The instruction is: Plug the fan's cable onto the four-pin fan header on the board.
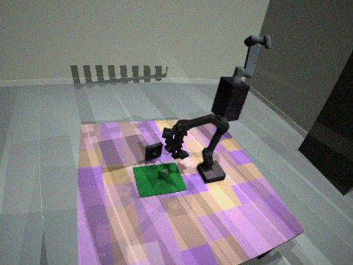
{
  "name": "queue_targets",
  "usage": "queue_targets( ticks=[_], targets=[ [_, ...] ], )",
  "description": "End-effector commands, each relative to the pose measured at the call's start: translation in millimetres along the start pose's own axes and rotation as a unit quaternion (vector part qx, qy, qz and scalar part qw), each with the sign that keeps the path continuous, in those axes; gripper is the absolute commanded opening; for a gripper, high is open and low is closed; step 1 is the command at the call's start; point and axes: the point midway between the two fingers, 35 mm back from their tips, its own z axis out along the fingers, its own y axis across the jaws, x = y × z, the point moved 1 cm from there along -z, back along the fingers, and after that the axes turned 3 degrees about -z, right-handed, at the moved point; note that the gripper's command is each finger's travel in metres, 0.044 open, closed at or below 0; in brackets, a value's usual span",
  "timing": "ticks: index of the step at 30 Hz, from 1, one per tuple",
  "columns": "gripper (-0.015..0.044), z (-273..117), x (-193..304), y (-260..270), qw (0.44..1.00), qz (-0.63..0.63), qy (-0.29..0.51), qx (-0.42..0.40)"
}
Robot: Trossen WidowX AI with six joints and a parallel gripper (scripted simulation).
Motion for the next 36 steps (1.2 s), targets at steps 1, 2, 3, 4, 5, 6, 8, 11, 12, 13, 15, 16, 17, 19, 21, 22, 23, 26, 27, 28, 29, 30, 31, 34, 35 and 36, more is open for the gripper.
queue_targets(
  ticks=[1,2,3,4,5,6,8,11,12,13,15,16,17,19,21,22,23,26,27,28,29,30,31,34,35,36],
  targets=[
    [0.0000,0,5,-3,1.000,0.018,-0.009,0.002],
    [0.0000,0,6,-3,1.000,0.018,-0.009,0.001],
    [0.0000,1,6,-3,1.000,0.018,-0.011,-0.002],
    [0.0000,2,6,-2,1.000,0.017,-0.014,-0.006],
    [0.0000,4,6,-2,1.000,0.017,-0.017,-0.010],
    [0.0000,5,6,-2,1.000,0.016,-0.021,-0.015],
    [0.0000,8,7,-2,0.999,0.015,-0.028,-0.024],
    [0.0000,13,8,-1,0.998,0.013,-0.039,-0.038],
    [0.0000,14,8,-1,0.998,0.012,-0.043,-0.042],
    [0.0000,16,8,0,0.998,0.011,-0.048,-0.047],
    [0.0000,19,9,0,0.997,0.010,-0.057,-0.056],
    [0.0000,20,9,0,0.996,0.010,-0.061,-0.060],
    [0.0000,22,9,1,0.996,0.009,-0.066,-0.064],
    [0.0000,25,10,1,0.994,0.008,-0.076,-0.072],
    [0.0000,27,10,1,0.993,0.007,-0.085,-0.080],
    [0.0000,29,10,2,0.992,0.006,-0.090,-0.084],
    [0.0000,30,10,2,0.992,0.006,-0.096,-0.088],
    [0.0000,34,11,2,0.989,0.004,-0.111,-0.098],
    [0.0000,35,11,3,0.988,0.004,-0.117,-0.102],
    [0.0000,36,12,3,0.987,0.003,-0.122,-0.105],
    [0.0000,37,12,3,0.986,0.003,-0.128,-0.108],
    [0.0000,38,12,3,0.985,0.002,-0.134,-0.111],
    [0.0000,39,12,3,0.984,0.002,-0.139,-0.114],
    [0.0000,42,13,4,0.980,0.001,-0.157,-0.122],
    [0.0000,43,13,4,0.979,0.001,-0.162,-0.124],
    [0.0000,44,13,4,0.978,0.000,-0.168,-0.127]
  ],
)
